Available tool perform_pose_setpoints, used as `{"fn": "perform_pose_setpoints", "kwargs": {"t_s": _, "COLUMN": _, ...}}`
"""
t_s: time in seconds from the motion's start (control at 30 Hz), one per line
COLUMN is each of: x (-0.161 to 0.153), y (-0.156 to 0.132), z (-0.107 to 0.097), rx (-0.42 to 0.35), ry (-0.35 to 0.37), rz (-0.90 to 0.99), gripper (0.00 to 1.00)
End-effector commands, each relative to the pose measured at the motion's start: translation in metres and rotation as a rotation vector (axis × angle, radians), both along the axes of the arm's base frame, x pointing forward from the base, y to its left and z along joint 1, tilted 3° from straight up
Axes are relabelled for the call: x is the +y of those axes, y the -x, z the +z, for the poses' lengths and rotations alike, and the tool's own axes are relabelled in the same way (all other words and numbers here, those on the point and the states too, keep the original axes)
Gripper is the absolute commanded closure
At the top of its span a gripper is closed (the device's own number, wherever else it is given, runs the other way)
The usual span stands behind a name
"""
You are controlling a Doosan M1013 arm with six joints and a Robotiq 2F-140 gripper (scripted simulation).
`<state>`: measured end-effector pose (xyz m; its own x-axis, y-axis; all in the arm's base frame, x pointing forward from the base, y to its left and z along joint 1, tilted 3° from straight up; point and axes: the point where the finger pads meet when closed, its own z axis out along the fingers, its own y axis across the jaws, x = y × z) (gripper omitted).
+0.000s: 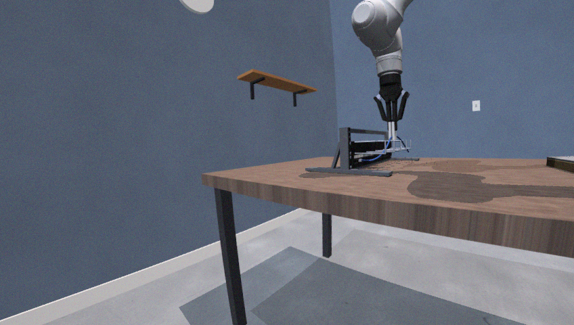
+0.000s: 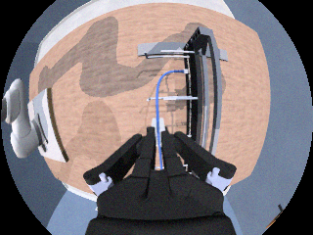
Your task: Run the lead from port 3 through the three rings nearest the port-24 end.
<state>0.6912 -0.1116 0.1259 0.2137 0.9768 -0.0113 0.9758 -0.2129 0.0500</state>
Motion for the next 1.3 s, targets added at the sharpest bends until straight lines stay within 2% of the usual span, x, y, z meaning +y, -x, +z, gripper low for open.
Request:
{"fn": "perform_pose_setpoints", "kwargs": {"t_s": 0.0, "x": 0.000, "y": 0.000, "z": -0.002, "rx": -0.001, "ry": 0.000, "rz": 0.000, "gripper": 1.00}}
{"fn": "perform_pose_setpoints", "kwargs": {"t_s": 1.27, "x": -0.001, "y": -0.002, "z": -0.035, "rx": -0.001, "ry": 0.000, "rz": 0.000, "gripper": 1.00}}
